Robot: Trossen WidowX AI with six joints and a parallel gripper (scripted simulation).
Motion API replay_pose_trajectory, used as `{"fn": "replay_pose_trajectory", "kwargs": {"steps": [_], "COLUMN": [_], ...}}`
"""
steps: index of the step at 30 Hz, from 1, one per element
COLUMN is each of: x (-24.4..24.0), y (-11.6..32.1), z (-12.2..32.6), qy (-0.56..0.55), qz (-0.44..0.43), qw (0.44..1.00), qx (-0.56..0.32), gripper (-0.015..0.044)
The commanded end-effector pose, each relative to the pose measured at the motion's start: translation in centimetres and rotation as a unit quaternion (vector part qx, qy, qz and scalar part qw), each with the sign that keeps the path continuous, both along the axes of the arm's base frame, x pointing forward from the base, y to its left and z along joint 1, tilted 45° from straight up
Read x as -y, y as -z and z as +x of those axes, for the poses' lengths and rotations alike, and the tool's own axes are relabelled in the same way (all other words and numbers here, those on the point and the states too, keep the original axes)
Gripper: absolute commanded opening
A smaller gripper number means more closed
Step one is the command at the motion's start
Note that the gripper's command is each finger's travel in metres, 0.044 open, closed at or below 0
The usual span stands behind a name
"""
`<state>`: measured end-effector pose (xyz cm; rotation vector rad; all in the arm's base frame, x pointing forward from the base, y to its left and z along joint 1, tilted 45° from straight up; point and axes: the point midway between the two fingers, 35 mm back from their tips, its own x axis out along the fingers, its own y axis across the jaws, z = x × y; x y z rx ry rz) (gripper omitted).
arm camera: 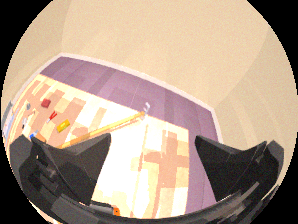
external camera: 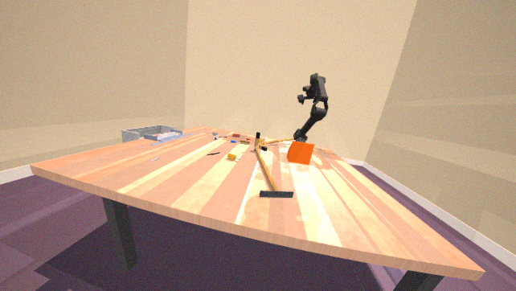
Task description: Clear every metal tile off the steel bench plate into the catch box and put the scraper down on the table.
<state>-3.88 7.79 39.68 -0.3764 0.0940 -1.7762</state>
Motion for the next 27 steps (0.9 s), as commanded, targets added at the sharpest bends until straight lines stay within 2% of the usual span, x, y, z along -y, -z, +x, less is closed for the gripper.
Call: {"fn": "replay_pose_trajectory", "kwargs": {"steps": [1, 14, 27], "x": [0.0, 0.2, 3.7], "y": [0.1, -0.2, -5.1], "z": [0.1, 0.0, -0.5], "qy": [-0.002, -0.002, -0.012], "qz": [0.001, 0.001, 0.001], "qw": [1.0, 1.0, 0.998], "qx": [0.001, -0.002, -0.069], "gripper": [0.044, 0.044, 0.044]}}
